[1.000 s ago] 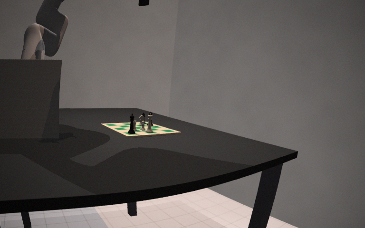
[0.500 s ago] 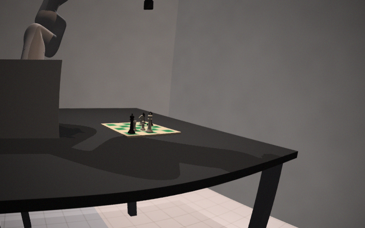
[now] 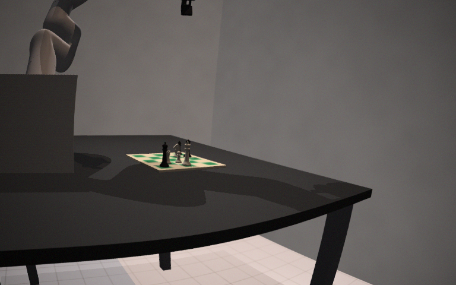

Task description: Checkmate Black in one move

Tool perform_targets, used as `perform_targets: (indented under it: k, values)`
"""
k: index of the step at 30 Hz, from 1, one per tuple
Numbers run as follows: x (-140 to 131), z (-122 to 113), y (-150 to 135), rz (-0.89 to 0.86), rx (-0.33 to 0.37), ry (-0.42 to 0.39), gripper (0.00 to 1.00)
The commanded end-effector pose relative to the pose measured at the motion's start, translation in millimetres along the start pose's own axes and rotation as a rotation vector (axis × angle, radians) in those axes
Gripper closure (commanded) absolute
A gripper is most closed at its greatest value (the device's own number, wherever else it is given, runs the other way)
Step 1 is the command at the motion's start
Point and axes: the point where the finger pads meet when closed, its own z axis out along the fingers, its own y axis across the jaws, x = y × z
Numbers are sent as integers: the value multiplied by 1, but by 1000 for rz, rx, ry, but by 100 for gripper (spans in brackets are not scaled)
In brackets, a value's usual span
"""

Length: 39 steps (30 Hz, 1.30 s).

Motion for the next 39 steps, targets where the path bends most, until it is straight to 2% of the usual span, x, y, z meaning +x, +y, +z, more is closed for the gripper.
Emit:
perform_targets:
  k: [1, 13, 15, 17, 26, 27, 38, 39]
  values:
    - [-10, -16, 25, -109, 70, -21, 0]
    - [-10, -16, 25, -109, 70, -21, 0]
    - [-26, -39, 83, -343, 216, -46, 0]
    - [-28, -41, 92, -347, 219, -46, 0]
    - [-28, -41, 92, -347, 219, -46, 0]
    - [-34, -50, 126, -467, 297, -51, 0]
    - [-34, -50, 126, -467, 297, -51, 0]
    - [-37, -54, 162, -585, 377, -49, 0]
